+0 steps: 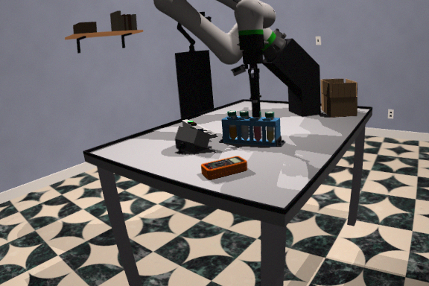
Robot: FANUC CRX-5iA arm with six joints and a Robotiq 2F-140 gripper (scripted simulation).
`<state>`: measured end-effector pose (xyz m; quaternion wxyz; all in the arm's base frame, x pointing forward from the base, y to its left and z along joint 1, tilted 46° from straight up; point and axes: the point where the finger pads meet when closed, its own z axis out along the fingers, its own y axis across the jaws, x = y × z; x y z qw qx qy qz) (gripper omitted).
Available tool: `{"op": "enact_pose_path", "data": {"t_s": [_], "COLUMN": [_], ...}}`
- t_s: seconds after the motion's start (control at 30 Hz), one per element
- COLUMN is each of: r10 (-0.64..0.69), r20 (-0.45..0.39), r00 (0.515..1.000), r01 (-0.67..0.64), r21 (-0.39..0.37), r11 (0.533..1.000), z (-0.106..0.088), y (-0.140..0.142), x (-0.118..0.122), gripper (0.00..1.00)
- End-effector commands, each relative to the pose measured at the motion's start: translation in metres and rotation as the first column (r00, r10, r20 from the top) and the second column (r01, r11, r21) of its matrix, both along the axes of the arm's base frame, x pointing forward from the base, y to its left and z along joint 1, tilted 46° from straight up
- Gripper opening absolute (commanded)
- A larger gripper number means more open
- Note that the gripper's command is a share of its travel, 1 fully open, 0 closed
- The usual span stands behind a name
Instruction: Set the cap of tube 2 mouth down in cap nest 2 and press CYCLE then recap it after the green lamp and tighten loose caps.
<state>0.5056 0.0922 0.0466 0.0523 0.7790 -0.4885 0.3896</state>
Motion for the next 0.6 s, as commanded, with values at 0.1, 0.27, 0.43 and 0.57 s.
{"op": "enact_pose_path", "data": {"t_s": [0.1, 0.27, 0.43, 0.57], "r10": [0.001, 0.001, -0.178, -0.325], "r20": [0.0, 0.0, 0.102, 0.163], "r00": [1.0, 1.0, 0.979, 0.932], "r01": [-0.001, -0.001, 0.162, 0.274], "r21": [0.0, 0.0, 0.148, 0.274], "r11": [1.0, 1.0, 0.976, 0.922], "z": [0.0005, 0.0005, 0.0006, 0.0006], "y": [0.0008, 0.0008, 0.0008, 0.0009], "x": [0.0002, 0.0002, 0.0002, 0.0001], "gripper": [0.3, 0.3, 0.3, 0.3]}}
